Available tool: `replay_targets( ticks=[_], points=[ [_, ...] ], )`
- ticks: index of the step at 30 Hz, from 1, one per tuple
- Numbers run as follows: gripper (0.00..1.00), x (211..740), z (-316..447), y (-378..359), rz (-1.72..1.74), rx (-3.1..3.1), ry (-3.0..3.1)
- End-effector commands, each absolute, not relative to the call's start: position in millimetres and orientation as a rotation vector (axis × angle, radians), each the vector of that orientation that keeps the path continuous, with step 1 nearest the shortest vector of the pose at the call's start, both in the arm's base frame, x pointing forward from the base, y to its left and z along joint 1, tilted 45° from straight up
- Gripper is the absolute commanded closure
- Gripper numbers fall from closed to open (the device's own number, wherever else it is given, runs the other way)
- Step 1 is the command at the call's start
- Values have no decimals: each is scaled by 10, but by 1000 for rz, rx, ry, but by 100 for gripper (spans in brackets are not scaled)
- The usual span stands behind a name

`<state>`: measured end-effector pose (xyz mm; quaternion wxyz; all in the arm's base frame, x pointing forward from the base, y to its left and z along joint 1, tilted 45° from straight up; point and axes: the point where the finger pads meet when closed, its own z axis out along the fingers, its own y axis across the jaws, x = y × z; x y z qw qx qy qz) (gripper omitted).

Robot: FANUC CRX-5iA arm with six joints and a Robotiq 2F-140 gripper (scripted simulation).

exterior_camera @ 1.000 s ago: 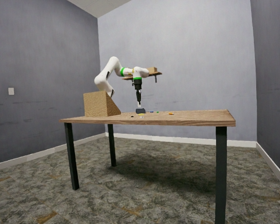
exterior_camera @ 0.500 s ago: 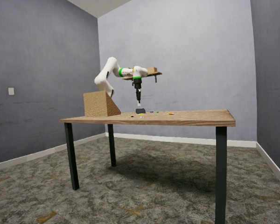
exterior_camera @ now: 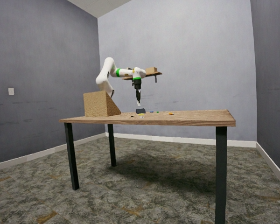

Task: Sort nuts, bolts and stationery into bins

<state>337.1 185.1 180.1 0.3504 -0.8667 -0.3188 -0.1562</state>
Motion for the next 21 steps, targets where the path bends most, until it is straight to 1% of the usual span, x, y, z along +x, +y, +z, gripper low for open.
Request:
replay_targets(
  ticks=[1, 21],
  points=[
    [85, 3367, 1809, 1856, -405, -2246, -826],
    [85, 3390, 1470, 2195, -405, -2246, -826]
  ],
)
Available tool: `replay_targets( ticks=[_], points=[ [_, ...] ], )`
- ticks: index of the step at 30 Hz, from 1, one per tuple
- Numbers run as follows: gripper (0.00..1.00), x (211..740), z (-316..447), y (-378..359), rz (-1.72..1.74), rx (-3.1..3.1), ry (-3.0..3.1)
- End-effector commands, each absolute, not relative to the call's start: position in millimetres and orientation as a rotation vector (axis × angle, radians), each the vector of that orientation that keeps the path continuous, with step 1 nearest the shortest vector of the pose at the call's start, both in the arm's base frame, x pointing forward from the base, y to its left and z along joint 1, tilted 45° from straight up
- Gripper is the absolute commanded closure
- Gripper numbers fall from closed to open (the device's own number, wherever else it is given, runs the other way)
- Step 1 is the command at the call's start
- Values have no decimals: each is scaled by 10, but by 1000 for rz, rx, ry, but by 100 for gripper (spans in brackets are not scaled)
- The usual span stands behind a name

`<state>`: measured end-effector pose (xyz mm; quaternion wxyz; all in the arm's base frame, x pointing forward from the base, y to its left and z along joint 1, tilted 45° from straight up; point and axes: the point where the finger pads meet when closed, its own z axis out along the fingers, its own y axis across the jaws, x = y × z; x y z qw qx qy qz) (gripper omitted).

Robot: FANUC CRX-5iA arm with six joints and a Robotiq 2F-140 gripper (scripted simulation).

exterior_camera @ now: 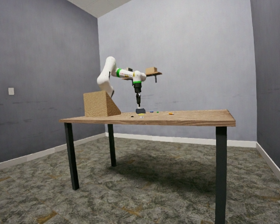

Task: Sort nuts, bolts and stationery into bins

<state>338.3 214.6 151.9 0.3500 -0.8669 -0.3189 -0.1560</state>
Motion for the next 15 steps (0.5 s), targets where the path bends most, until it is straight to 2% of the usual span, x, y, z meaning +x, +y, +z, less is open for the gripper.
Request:
replay_targets(
  ticks=[1, 15],
  points=[
    [85, 3392, 1451, 2214, -405, -2246, -826],
    [85, 3396, 1389, 2276, -405, -2246, -826]
  ],
)
